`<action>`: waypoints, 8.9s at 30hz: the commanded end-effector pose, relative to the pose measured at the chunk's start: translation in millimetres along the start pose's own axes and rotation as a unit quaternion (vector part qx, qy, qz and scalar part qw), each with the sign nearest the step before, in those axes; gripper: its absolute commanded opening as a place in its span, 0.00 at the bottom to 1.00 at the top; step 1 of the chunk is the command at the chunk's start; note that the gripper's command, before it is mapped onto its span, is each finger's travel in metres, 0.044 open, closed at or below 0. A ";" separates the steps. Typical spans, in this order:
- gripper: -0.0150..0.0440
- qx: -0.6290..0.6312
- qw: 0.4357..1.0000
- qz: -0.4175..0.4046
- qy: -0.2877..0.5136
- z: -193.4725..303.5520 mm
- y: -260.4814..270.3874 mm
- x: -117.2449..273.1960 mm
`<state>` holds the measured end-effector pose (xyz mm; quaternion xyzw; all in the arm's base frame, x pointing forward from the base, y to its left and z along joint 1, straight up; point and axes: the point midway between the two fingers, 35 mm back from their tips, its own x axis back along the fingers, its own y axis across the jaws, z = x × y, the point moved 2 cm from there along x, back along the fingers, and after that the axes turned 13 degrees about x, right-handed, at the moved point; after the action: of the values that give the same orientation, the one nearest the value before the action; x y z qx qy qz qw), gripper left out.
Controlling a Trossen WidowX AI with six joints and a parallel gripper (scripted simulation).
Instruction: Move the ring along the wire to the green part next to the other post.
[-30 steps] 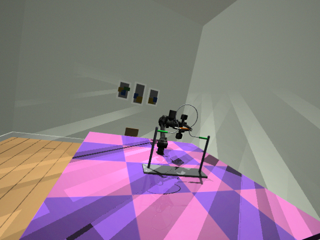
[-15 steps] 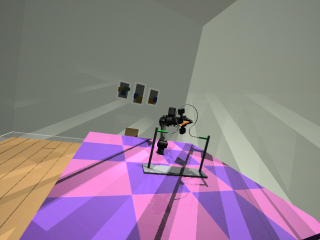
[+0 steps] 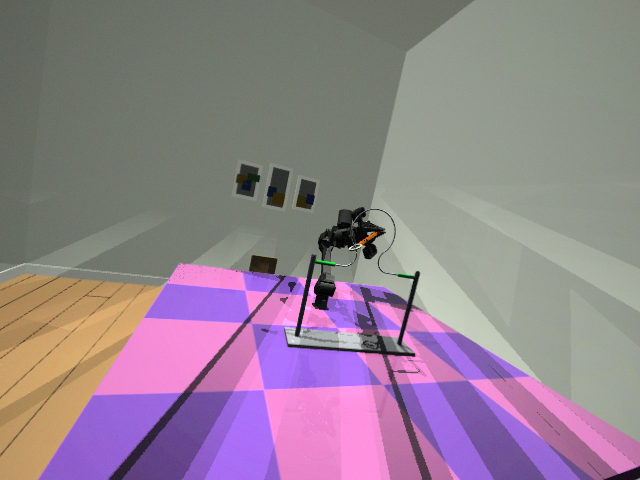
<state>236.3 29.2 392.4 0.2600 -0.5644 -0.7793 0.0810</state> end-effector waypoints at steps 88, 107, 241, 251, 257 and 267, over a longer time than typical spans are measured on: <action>0.00 0.346 0.894 0.280 0.045 -7.8 3.4 2.3; 0.00 0.433 0.828 0.351 0.052 -9.8 -0.3 4.2; 0.00 0.803 0.134 0.577 0.069 -36.3 0.9 23.5; 0.00 0.810 0.071 0.578 0.069 -37.7 3.2 24.2; 0.00 0.813 0.033 0.577 0.070 -38.5 4.7 24.6; 0.00 0.815 -0.026 0.574 0.070 -39.5 7.0 24.9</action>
<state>234.7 -15.6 381.5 0.2044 0.7753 -0.5306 -0.2749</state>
